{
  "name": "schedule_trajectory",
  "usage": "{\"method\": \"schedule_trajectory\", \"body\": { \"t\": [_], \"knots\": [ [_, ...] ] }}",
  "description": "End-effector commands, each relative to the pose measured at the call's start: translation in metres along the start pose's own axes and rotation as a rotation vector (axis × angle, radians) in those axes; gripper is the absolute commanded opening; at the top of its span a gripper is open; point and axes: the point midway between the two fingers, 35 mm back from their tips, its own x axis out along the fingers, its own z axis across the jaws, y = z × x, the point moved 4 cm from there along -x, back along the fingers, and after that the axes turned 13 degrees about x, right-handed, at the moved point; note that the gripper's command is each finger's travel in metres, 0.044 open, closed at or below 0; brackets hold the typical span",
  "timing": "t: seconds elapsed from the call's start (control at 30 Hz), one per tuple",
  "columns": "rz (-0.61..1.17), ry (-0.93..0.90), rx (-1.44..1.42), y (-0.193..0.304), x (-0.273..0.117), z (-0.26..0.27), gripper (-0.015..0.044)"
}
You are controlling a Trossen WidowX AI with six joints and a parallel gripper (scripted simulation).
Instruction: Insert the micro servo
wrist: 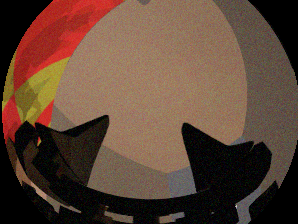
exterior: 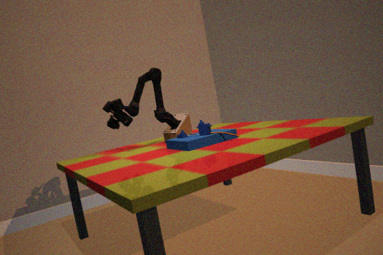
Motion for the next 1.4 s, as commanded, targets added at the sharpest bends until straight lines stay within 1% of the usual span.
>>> {"method": "schedule_trajectory", "body": {
  "t": [0.0, 0.03, 0.17, 0.5, 0.67, 0.83, 1.0, 1.37],
  "knots": [
    [-0.006, -0.001, 0.0, -0.001, -0.001, 0.0, 0.0426],
    [-0.014, -0.002, 0.001, -0.003, -0.002, 0.0, 0.044],
    [-0.077, -0.01, 0.011, -0.014, -0.009, 0.001, 0.044],
    [-0.365, -0.075, 0.069, -0.063, -0.052, 0.007, 0.044],
    [-0.514, -0.124, 0.086, -0.084, -0.082, 0.011, 0.044],
    [-0.676, -0.187, 0.099, -0.103, -0.121, 0.016, 0.044],
    [-0.79, -0.238, 0.099, -0.112, -0.149, 0.02, 0.044],
    [-1.107, -0.408, 0.079, -0.114, -0.24, 0.031, 0.044]
  ]
}}
